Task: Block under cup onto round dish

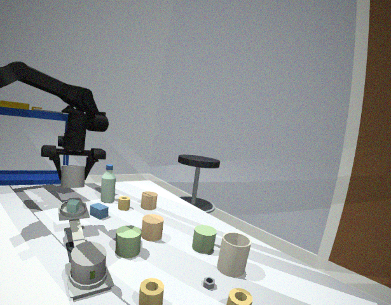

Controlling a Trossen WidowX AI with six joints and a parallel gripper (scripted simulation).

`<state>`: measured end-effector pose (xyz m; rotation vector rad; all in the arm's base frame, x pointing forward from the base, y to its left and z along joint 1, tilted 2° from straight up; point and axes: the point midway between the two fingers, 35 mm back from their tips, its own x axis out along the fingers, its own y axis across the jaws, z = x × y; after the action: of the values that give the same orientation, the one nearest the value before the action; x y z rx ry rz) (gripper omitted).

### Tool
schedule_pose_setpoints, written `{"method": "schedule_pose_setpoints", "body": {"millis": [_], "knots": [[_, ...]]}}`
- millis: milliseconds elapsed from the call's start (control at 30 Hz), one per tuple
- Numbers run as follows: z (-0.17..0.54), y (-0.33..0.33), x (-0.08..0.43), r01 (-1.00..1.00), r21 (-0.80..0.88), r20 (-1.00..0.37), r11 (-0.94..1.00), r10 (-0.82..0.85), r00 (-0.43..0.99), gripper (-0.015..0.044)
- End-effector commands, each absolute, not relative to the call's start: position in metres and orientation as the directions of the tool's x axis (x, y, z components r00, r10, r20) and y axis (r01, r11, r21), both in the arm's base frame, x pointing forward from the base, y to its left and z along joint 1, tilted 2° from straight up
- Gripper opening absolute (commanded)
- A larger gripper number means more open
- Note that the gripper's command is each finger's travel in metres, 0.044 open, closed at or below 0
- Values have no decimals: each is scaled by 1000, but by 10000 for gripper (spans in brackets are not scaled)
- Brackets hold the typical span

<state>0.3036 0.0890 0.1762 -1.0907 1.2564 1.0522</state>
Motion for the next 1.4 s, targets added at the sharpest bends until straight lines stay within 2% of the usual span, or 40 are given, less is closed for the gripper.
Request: {"method": "schedule_pose_setpoints", "body": {"millis": [0, 867, 1367], "knots": [[176, 89, 304, -983, -38, -999, 178, 2, 39, 0], [175, 90, 304, -983, -38, -999, 178, 2, 39, 0], [105, 180, 273, -983, -45, -999, 178, 15, 49, 0]]}}
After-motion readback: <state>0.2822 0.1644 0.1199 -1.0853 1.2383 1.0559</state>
